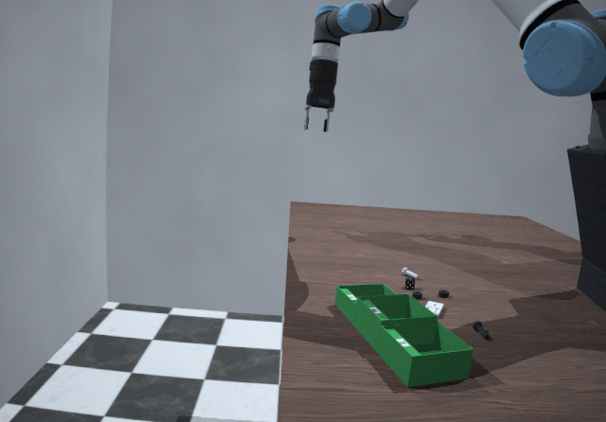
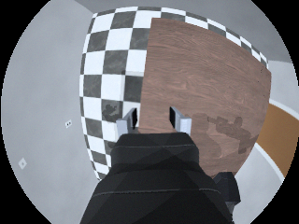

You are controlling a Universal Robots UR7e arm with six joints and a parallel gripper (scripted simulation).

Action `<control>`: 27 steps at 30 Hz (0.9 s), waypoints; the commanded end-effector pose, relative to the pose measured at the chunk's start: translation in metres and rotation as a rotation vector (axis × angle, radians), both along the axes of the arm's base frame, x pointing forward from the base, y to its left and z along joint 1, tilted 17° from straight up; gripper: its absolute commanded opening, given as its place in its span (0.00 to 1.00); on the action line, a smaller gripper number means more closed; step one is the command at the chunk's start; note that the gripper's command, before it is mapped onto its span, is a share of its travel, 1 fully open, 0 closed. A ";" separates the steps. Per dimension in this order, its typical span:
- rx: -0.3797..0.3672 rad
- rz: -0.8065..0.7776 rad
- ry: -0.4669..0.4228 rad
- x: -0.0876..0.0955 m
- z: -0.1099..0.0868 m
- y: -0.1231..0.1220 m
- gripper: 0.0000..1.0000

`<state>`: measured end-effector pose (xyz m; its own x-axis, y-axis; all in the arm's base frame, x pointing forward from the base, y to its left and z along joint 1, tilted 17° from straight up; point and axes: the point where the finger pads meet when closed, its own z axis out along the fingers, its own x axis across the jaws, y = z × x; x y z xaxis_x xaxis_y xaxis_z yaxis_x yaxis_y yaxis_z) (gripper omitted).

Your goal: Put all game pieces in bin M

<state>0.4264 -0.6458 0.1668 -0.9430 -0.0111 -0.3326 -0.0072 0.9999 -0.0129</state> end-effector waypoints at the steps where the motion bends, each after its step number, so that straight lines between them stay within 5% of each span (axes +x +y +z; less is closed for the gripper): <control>1: -0.002 0.000 -0.001 0.000 0.001 0.000 1.00; 17: -0.002 0.000 -0.001 0.000 0.001 0.000 1.00; 18: 0.003 0.001 0.001 0.003 -0.010 0.001 0.31; 23: 0.002 0.001 0.001 0.015 -0.050 -0.003 0.31; 27: 0.002 0.001 0.001 0.019 -0.062 -0.004 0.31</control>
<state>0.4355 -0.6472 0.1345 -0.9430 -0.0116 -0.3325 -0.0082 0.9999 -0.0117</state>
